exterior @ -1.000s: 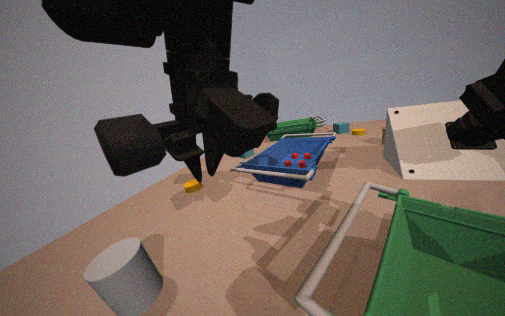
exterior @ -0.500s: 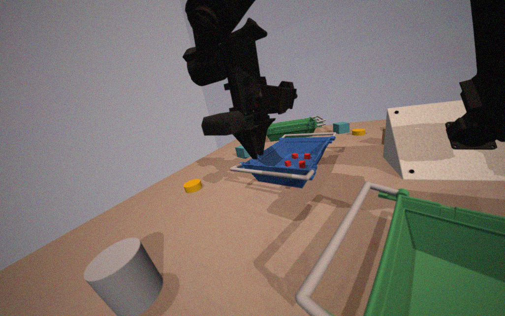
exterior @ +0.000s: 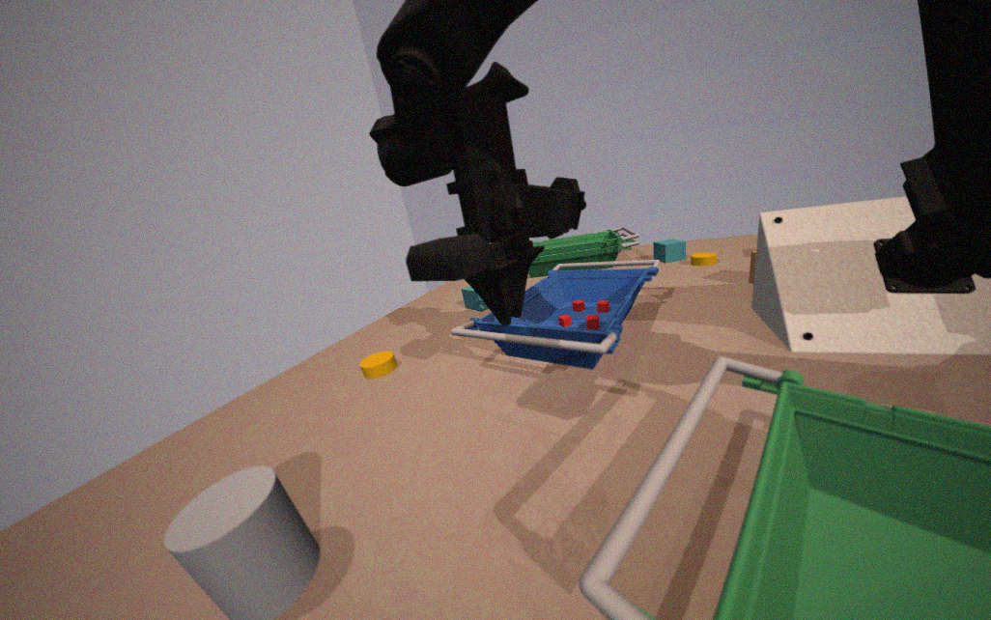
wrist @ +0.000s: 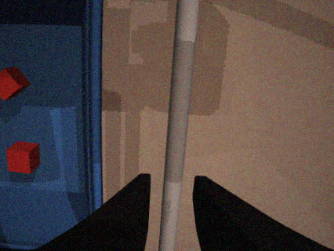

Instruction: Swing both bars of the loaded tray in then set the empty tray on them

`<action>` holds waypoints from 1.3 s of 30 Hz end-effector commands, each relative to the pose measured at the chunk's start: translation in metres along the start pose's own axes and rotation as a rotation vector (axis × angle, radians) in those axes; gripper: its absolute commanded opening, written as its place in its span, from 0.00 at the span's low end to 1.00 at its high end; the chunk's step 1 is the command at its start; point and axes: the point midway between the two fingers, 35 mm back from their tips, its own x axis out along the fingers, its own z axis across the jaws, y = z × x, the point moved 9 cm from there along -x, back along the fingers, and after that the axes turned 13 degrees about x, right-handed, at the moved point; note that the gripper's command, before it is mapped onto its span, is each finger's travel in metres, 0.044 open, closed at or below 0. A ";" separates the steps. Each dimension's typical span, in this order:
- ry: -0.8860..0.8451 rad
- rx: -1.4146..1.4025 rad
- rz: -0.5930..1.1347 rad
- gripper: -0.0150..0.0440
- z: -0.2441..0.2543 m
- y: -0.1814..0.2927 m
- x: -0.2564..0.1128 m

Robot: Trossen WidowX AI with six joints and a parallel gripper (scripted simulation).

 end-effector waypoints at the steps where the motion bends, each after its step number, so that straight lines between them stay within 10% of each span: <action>1: 0.004 -0.001 -0.009 0.40 -0.002 -0.001 0.016; 39: 0.002 0.000 -0.009 0.40 0.055 0.010 0.015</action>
